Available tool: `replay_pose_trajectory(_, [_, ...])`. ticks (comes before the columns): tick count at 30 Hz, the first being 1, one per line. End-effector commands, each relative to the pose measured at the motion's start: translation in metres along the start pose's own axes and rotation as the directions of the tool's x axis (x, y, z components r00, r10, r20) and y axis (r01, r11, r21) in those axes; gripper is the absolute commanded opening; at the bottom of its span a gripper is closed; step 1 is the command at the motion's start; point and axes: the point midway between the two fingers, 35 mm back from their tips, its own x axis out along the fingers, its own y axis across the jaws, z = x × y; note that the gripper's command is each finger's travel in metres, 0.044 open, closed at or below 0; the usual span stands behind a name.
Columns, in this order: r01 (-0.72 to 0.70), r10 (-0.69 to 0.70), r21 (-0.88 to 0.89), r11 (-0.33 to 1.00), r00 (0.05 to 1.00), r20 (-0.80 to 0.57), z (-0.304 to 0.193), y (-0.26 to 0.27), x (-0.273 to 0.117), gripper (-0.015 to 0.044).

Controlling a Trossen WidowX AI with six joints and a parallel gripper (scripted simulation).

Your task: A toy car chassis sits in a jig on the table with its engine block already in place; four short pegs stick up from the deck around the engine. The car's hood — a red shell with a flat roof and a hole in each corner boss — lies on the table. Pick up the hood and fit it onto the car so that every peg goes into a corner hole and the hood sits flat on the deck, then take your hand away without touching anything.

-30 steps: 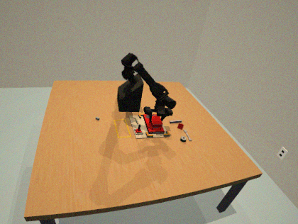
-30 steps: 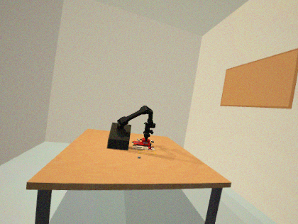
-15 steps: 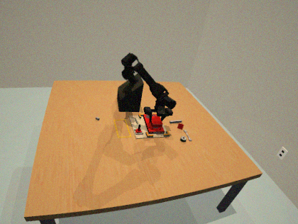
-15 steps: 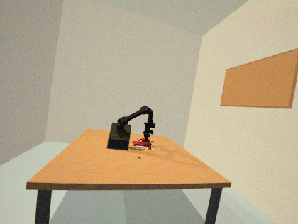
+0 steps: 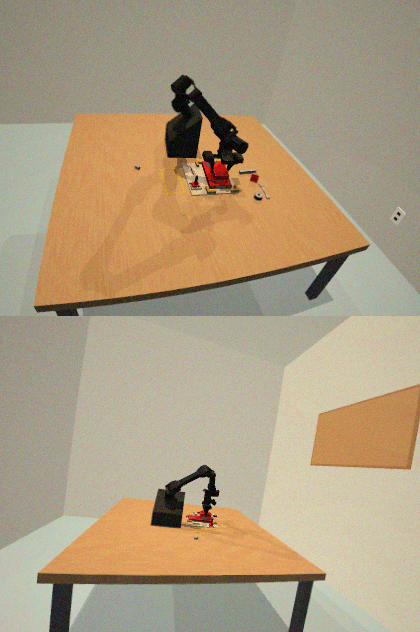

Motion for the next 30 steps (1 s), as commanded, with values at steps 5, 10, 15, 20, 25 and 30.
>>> replay_pose_trajectory(5, [0.004, -0.004, -0.005, 1.0, 1.0, 0.002, 0.0, 0.0, 0.003, 0.0])
replay_pose_trajectory(10, [0.004, -0.004, -0.005, 1.0, 1.0, 0.002, 0.0, 0.0, 0.006, 0.0])
replay_pose_trajectory(15, [0.004, -0.004, -0.005, 1.0, 1.0, 0.002, 0.0, 0.0, 0.008, 0.0])
replay_pose_trajectory(20, [0.004, -0.004, -0.005, 1.0, 1.0, 0.002, 0.0, 0.0, 0.011, 0.0])
replay_pose_trajectory(25, [0.004, -0.004, -0.005, 1.0, 1.0, 0.002, 0.0, 0.0, 0.012, 0.0])
replay_pose_trajectory(30, [0.004, -0.004, -0.005, 1.0, 1.0, 0.002, 0.0, 0.0, 0.01, 0.0])
